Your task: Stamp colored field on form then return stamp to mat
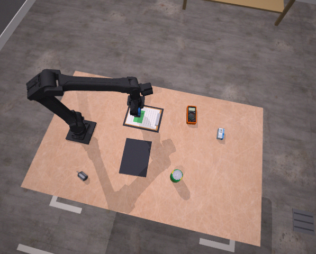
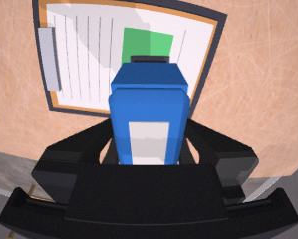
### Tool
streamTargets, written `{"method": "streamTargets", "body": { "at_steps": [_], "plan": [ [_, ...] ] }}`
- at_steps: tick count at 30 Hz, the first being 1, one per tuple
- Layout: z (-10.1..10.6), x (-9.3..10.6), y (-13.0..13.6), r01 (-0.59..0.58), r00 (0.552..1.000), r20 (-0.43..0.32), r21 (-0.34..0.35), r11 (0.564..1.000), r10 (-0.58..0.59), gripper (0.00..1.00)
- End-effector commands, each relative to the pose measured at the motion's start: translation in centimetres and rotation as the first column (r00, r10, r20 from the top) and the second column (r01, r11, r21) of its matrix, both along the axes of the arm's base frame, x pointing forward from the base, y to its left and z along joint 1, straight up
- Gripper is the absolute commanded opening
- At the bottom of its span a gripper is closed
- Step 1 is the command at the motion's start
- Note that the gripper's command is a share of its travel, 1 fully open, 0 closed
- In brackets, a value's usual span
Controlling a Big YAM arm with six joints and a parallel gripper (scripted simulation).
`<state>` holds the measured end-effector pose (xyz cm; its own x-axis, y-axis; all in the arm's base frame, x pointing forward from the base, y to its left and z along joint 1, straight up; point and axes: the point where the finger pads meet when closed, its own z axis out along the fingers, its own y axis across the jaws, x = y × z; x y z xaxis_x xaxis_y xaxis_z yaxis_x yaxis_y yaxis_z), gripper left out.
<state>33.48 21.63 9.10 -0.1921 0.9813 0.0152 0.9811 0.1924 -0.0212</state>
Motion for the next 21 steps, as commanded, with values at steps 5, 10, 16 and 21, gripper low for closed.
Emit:
{"method": "streamTargets", "body": {
  "at_steps": [5,10,16,21],
  "plan": [
    [1.64,1.32,-1.74,0.174,0.984,0.039,0.003,0.985,-0.174,0.28],
    [1.64,0.83,-0.91,0.152,0.988,0.037,0.006,0.988,-0.152,0.28],
    [1.64,1.21,-1.56,0.165,0.986,0.037,0.006,0.986,-0.165,0.28],
    [1.64,1.1,-1.36,0.159,0.987,0.037,0.006,0.987,-0.159,0.28]
  ]
}}
